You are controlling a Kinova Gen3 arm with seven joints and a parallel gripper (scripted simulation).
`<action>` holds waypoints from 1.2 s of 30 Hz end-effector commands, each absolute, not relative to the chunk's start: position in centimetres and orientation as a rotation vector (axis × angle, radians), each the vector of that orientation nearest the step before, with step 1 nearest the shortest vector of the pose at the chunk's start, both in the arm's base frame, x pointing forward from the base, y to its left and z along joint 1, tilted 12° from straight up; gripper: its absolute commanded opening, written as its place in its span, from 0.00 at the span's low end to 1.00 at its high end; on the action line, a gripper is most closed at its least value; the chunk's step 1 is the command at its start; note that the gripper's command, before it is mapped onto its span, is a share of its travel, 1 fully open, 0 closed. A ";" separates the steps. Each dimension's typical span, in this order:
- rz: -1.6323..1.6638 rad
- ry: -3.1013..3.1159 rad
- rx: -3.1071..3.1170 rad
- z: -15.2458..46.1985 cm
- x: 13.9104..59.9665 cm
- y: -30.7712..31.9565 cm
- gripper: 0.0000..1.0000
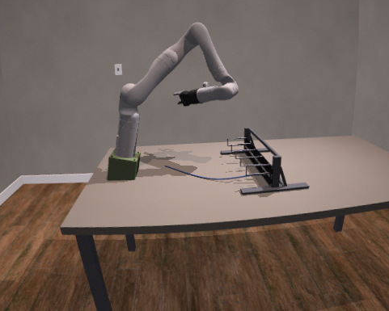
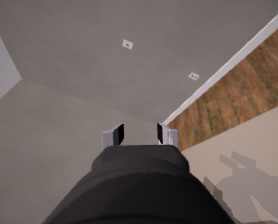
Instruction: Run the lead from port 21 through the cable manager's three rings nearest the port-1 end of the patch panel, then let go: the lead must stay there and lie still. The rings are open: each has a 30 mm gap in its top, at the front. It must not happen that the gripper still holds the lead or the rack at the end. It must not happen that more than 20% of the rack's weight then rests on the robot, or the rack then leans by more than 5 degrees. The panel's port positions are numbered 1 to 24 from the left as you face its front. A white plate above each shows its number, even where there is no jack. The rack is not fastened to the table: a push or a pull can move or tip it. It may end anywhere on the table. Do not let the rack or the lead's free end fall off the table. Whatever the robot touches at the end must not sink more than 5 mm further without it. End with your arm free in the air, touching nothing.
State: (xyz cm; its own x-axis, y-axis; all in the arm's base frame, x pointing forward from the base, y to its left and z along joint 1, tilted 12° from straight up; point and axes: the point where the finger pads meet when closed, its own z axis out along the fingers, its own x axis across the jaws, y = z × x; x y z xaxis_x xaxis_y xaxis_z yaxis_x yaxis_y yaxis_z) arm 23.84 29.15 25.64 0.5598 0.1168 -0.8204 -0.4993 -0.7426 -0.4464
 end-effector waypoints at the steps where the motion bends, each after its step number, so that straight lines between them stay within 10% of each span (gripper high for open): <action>1: 1.182 0.304 -2.123 25.7 23.8 29.2 1.00; 36: 1.051 0.271 -2.251 23.2 23.4 26.8 1.00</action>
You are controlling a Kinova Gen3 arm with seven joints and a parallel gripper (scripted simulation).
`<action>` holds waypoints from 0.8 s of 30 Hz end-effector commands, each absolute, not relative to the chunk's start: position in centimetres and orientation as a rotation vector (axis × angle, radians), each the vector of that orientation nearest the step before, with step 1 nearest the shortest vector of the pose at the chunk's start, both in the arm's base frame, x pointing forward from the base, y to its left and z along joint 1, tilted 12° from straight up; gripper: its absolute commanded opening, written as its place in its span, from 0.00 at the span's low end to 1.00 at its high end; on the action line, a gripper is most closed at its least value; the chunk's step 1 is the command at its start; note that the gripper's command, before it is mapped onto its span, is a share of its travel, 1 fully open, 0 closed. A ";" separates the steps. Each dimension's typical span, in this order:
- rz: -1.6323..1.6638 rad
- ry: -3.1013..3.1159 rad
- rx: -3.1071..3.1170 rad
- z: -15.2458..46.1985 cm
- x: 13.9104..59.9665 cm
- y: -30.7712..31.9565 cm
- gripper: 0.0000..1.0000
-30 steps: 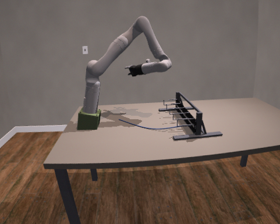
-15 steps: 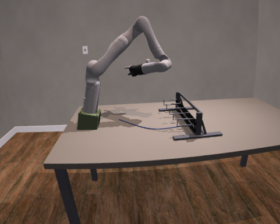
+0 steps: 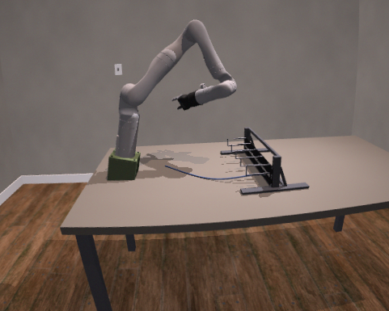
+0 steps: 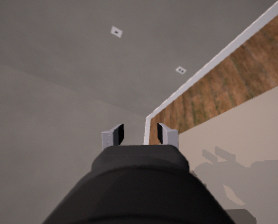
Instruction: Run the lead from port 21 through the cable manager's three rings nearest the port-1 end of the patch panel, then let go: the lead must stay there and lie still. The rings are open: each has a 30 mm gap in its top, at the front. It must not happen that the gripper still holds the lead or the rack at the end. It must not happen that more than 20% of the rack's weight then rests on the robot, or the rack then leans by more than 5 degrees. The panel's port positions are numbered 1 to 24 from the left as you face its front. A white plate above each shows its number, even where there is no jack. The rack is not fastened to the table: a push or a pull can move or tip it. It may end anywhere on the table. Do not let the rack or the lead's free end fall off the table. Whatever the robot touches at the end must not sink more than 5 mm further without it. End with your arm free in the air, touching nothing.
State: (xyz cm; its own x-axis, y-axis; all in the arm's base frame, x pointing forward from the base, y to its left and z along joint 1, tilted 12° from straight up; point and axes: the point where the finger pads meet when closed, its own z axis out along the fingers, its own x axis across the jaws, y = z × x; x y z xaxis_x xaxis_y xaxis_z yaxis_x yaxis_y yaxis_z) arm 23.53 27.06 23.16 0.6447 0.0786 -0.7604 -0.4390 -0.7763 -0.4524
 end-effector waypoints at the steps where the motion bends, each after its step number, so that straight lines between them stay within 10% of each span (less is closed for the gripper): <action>1: 1.030 0.264 -2.271 22.8 23.3 26.4 1.00; 24: 0.335 -0.172 -2.836 13.7 23.3 9.1 1.00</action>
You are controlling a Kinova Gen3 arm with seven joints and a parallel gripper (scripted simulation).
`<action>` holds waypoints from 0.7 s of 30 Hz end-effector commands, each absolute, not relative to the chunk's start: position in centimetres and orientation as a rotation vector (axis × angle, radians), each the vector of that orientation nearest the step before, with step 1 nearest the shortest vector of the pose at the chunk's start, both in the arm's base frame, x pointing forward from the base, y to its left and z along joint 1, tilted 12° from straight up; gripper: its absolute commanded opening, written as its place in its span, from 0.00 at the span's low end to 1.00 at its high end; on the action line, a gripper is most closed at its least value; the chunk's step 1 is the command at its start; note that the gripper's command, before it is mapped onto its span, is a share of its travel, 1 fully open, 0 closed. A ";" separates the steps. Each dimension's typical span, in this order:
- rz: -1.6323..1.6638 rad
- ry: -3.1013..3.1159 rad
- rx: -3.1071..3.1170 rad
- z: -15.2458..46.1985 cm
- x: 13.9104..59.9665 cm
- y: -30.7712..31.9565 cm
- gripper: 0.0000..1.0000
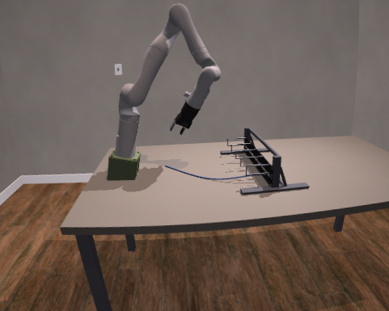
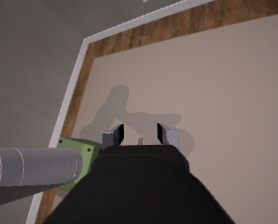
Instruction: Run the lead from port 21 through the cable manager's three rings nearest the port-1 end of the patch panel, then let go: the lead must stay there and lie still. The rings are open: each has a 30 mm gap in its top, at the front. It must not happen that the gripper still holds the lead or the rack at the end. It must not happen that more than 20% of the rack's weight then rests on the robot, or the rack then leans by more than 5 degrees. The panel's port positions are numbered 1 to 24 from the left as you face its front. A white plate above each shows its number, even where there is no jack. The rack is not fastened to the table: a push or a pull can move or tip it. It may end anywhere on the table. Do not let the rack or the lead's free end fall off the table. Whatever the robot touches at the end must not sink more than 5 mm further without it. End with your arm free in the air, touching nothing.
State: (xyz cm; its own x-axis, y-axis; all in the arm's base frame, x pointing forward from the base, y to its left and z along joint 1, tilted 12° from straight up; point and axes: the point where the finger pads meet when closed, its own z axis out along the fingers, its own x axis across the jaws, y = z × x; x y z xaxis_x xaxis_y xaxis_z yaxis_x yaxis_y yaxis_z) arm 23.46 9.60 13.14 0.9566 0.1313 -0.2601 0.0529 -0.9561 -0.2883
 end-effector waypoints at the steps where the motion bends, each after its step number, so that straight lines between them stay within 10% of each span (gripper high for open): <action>1: 0.298 -0.207 -2.859 13.4 23.4 8.1 1.00; 21: -0.220 -0.766 -3.070 12.2 25.8 -3.0 1.00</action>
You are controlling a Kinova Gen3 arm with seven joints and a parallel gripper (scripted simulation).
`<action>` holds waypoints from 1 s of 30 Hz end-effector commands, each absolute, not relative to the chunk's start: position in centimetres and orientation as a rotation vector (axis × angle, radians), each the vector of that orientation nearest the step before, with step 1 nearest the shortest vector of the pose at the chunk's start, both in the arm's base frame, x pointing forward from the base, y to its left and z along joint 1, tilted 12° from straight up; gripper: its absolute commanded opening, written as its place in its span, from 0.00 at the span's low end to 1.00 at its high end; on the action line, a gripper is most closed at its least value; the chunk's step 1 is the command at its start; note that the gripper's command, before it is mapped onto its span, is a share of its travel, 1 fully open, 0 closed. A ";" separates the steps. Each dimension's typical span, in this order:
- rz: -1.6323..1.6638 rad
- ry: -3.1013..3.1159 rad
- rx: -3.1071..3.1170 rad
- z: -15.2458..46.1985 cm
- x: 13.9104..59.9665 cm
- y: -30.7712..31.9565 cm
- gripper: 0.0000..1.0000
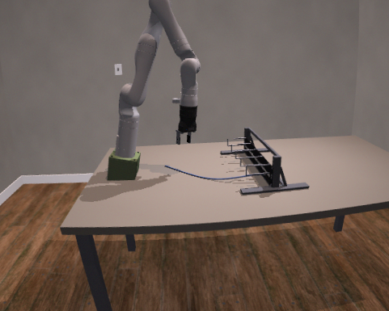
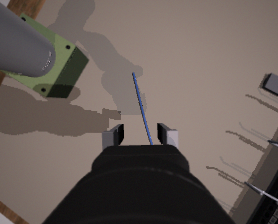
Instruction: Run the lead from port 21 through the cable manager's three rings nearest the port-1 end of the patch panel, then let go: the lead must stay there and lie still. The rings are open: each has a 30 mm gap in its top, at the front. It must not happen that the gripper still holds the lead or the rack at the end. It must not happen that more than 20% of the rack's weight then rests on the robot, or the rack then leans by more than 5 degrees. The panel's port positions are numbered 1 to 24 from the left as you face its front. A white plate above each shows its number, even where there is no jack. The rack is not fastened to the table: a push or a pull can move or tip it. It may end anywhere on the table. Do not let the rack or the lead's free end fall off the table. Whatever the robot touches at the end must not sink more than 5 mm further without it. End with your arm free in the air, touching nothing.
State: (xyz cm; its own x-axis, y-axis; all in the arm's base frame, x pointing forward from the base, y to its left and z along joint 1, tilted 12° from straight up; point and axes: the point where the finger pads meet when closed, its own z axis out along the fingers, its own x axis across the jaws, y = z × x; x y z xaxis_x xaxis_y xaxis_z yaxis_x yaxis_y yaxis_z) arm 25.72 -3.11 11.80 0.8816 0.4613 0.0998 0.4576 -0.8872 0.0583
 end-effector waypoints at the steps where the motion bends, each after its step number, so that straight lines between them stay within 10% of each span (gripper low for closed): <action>1: 0.230 0.765 2.998 12.2 25.9 -3.3 1.00; 17: 0.292 0.826 2.938 12.3 26.3 -4.3 1.00; 18: 0.292 0.826 2.938 12.3 26.3 -4.3 0.00; 30: 0.292 0.826 2.938 12.3 26.3 -4.3 0.00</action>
